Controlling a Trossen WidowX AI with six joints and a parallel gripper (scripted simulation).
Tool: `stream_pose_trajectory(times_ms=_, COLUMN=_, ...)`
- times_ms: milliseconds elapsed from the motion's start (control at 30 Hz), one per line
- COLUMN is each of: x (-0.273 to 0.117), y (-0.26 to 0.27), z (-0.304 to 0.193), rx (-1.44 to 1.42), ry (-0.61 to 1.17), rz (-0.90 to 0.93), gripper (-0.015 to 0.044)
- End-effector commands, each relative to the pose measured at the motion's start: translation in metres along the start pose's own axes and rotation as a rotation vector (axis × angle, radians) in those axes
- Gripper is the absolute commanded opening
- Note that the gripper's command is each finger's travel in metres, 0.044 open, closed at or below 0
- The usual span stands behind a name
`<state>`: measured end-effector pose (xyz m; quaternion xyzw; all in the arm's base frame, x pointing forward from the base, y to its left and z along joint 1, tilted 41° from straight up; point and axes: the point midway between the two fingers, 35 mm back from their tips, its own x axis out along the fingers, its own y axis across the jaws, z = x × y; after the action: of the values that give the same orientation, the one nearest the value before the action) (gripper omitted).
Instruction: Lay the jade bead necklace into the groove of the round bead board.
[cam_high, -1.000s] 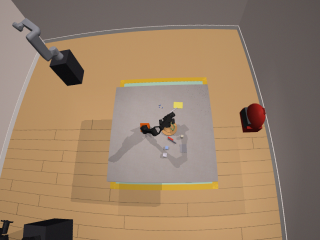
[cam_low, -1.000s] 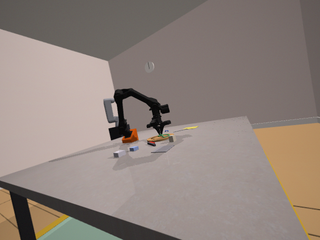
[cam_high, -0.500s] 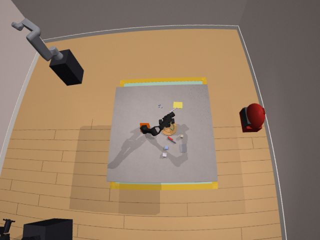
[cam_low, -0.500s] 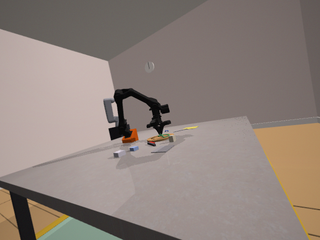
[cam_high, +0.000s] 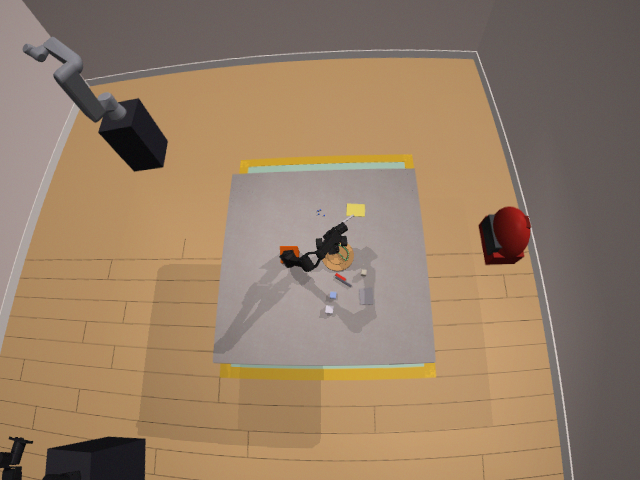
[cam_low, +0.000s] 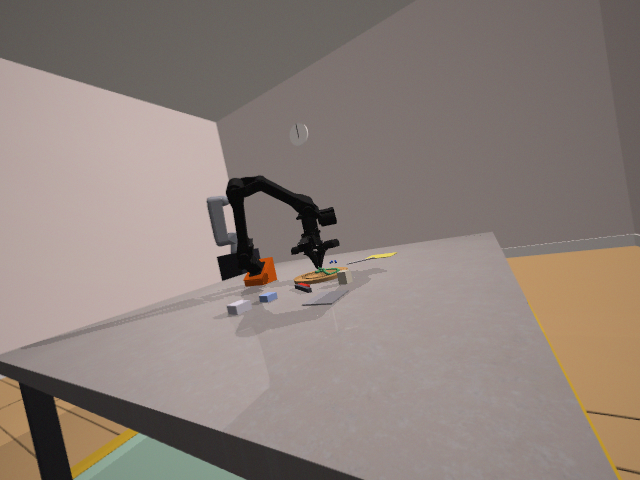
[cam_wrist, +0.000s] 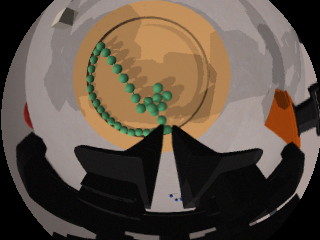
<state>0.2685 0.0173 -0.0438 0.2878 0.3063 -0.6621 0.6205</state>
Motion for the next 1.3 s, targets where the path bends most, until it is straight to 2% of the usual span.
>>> stream_pose_trajectory(times_ms=0, x=0.0006, y=-0.0074, z=-0.0022, rx=-0.002, ry=0.001, rz=-0.003, gripper=0.0000)
stream_pose_trajectory(times_ms=1267, x=0.0085, y=-0.0075, z=-0.0021, rx=-0.002, ry=0.000, rz=-0.003, gripper=0.0000)
